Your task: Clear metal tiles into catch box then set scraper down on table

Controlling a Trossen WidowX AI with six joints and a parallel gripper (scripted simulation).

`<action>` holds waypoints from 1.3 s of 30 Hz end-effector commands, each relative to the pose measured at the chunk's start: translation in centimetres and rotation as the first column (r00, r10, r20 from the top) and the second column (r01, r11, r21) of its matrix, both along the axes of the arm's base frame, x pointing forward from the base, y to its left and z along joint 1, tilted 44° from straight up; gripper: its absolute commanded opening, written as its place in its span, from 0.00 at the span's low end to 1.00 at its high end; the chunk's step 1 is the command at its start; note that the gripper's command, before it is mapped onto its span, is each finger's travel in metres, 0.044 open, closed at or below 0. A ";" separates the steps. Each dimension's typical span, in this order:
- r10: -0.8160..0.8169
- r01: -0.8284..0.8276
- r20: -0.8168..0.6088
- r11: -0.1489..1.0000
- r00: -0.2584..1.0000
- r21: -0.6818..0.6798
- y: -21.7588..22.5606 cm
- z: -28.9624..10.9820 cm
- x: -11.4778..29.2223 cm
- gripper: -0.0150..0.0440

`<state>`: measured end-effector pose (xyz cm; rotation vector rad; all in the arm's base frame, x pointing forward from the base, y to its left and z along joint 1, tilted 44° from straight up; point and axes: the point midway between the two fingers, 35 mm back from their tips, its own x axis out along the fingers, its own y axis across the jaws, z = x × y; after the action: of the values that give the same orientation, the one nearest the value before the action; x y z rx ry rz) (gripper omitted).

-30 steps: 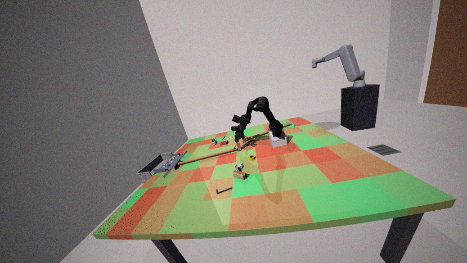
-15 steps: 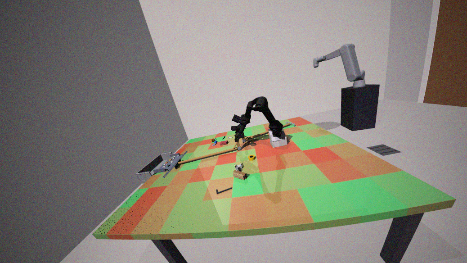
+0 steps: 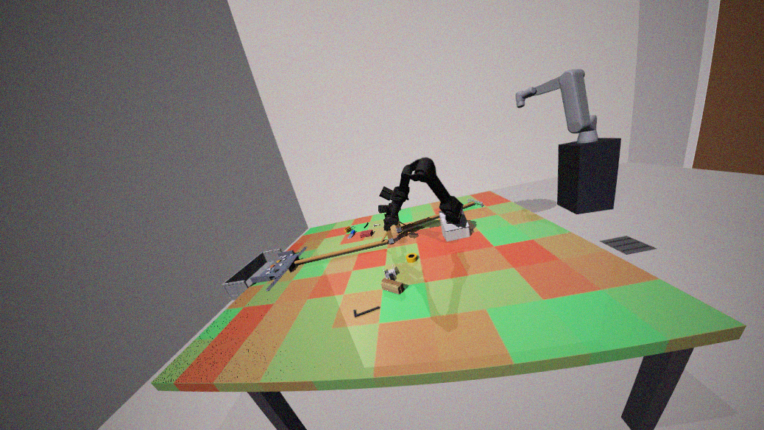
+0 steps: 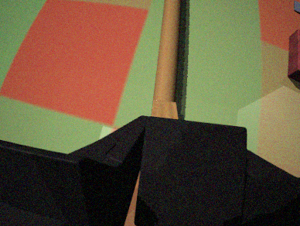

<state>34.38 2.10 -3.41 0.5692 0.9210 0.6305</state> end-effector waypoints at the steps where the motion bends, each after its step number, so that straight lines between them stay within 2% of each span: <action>1: -0.018 0.018 -0.003 1.000 1.000 -0.010 -0.7 -0.3 0.4 0.25; 23: -0.075 0.073 -0.058 0.997 0.996 -0.024 -0.9 -0.4 -0.1 0.25; 39: -0.080 0.079 -0.066 0.996 0.995 -0.028 -2.1 -0.5 -3.9 0.25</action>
<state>31.24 0.36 -4.10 0.6085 0.9723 0.5303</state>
